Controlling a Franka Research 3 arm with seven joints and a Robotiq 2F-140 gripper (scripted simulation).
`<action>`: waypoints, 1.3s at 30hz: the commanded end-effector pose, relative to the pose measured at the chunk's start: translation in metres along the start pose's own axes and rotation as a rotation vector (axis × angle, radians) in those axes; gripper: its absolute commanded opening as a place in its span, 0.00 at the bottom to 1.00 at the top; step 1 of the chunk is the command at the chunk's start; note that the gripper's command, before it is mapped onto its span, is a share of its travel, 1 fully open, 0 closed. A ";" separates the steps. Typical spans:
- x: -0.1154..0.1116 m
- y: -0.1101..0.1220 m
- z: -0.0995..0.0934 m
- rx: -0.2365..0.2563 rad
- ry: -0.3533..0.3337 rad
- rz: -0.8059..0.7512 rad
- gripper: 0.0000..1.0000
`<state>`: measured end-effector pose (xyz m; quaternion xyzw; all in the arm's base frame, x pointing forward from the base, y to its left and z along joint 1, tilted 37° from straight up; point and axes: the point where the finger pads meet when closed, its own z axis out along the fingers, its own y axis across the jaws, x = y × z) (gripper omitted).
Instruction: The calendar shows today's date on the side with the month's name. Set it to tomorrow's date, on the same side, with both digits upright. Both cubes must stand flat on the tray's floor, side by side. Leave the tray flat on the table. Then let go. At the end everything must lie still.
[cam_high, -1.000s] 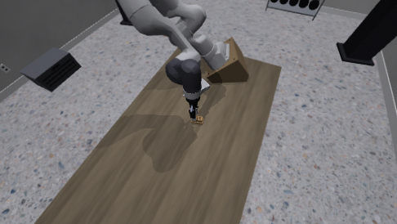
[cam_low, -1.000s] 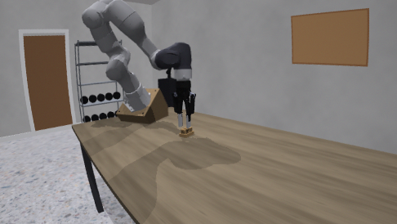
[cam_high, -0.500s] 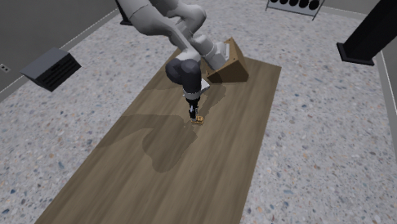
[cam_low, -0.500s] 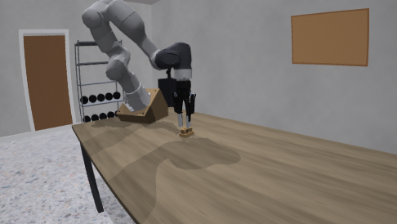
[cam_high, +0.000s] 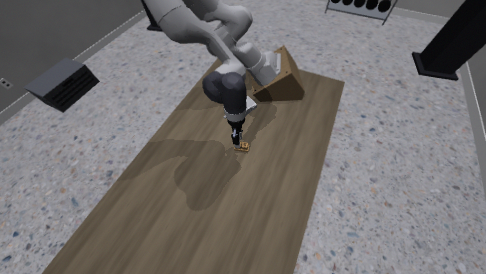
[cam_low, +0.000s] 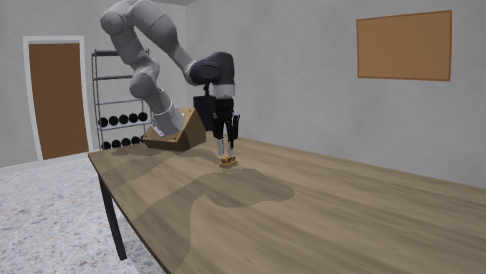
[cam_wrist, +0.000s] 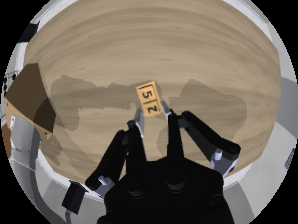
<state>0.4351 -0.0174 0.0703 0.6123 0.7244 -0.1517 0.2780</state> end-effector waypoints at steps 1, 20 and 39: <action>-0.001 0.001 0.001 -0.001 0.001 0.002 0.28; -0.001 0.001 0.017 -0.001 0.001 0.002 0.28; -0.001 0.001 0.029 -0.001 0.001 0.002 0.28</action>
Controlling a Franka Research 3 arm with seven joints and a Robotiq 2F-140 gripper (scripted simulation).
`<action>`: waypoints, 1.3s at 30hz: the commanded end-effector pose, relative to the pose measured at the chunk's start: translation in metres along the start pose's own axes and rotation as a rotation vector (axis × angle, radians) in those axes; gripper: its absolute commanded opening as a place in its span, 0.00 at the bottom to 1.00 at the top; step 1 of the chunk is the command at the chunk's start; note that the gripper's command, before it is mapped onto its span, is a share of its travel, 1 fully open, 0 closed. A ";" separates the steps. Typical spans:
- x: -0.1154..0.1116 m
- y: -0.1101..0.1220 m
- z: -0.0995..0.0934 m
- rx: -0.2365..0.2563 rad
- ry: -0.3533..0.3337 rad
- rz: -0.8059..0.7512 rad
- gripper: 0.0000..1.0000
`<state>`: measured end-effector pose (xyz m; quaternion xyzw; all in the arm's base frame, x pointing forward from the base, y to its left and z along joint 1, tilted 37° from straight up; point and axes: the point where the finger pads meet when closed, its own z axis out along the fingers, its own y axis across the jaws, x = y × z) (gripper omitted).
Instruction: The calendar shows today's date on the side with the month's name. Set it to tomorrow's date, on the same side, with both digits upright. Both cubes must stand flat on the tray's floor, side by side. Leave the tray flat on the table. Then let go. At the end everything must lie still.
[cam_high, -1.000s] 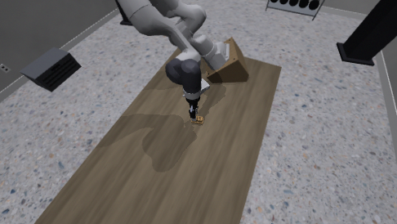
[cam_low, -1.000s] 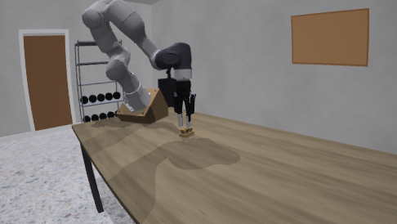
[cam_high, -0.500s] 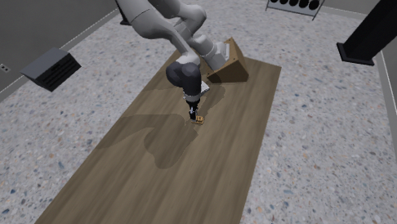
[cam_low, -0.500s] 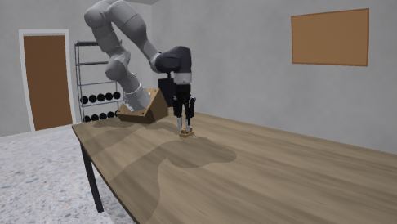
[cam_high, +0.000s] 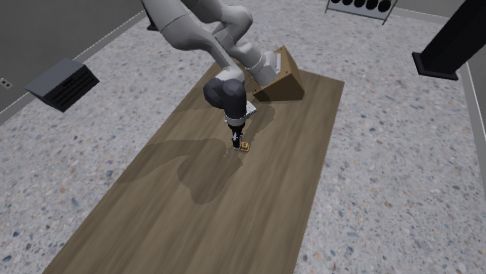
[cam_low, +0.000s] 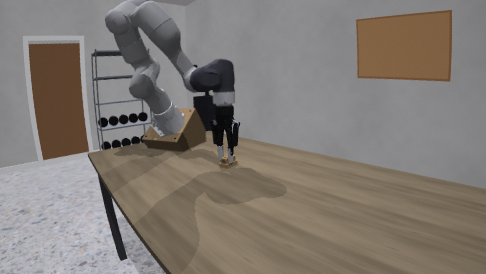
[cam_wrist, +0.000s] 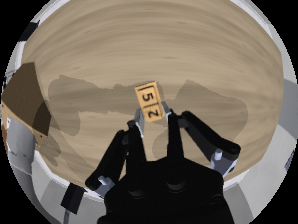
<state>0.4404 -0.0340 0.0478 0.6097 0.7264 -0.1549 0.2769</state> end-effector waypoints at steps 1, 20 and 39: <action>0.000 0.002 0.000 -0.005 0.003 0.011 0.28; 0.000 0.002 0.000 -0.005 0.003 0.011 0.28; 0.000 0.002 0.000 -0.005 0.003 0.011 0.16</action>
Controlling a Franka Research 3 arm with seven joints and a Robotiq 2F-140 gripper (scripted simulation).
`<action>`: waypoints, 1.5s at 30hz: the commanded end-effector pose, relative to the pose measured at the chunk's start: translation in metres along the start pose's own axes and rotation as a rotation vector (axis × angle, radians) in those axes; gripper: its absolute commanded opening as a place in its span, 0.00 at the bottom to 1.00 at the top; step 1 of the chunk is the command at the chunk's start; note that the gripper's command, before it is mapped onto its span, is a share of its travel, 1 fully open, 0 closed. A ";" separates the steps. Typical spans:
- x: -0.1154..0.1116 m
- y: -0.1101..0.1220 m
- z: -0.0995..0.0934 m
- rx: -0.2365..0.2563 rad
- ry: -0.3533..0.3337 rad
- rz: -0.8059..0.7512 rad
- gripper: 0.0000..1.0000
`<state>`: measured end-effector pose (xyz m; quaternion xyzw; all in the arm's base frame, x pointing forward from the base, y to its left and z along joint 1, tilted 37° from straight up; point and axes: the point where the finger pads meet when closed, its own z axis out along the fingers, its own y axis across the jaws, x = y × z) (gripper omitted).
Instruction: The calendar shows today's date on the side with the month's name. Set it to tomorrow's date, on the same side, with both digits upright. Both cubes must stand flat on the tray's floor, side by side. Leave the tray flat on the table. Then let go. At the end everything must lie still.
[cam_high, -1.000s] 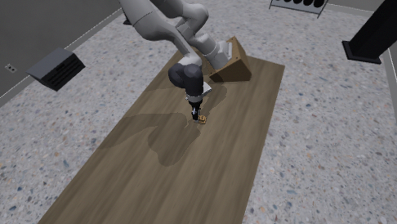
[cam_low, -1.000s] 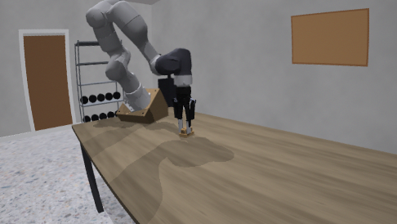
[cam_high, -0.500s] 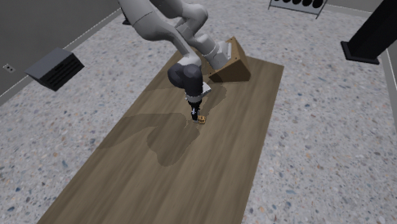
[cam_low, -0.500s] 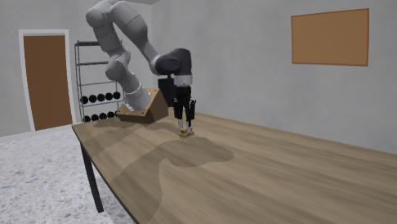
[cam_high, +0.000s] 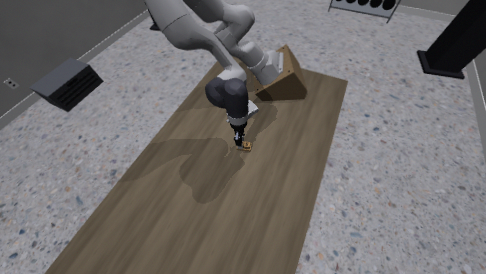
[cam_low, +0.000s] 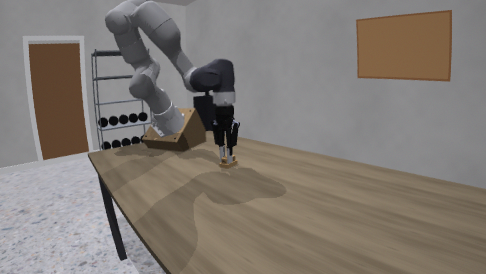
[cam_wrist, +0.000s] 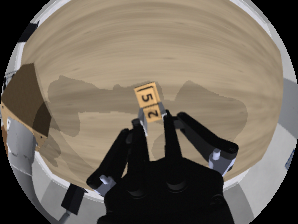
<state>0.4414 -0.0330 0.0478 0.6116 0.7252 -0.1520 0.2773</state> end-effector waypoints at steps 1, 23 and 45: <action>-0.001 0.001 0.001 -0.002 0.000 0.005 0.16; -0.001 0.001 0.001 -0.002 0.000 0.005 0.16; -0.001 0.001 -0.082 -0.002 0.000 0.005 0.16</action>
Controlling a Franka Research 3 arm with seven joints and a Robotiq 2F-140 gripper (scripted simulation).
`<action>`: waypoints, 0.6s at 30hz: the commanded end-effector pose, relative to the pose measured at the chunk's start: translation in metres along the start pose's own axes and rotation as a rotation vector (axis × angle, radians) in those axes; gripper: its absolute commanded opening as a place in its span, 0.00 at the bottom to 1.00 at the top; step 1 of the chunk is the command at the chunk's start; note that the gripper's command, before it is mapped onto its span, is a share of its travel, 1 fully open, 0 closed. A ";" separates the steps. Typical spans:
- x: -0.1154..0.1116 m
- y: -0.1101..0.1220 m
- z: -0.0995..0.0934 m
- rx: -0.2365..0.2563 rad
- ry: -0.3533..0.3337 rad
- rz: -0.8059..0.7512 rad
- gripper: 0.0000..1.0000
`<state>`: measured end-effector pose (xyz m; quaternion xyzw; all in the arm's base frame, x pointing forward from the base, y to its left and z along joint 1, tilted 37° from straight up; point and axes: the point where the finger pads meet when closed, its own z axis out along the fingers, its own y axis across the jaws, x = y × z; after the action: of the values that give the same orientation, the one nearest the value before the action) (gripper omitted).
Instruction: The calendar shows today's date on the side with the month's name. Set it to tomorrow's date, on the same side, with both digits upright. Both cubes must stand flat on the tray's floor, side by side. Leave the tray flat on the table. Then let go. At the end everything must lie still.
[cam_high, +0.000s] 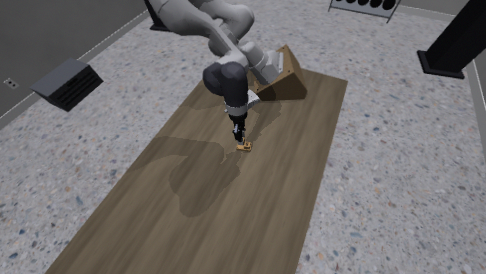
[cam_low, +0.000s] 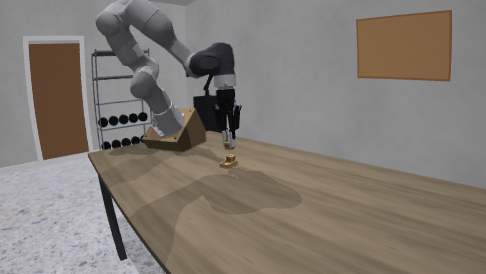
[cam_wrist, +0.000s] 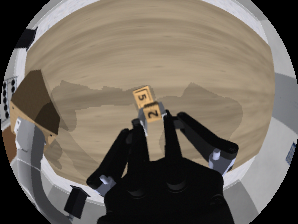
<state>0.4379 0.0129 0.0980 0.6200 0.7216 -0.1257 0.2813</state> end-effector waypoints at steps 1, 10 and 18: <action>-0.008 -0.010 -0.016 0.035 -0.027 -0.028 0.16; -0.008 -0.009 -0.033 0.035 -0.027 -0.028 0.16; -0.009 -0.009 -0.033 0.035 -0.027 -0.016 0.16</action>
<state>0.4220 0.0222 0.1265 0.6186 0.7198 -0.1455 0.2795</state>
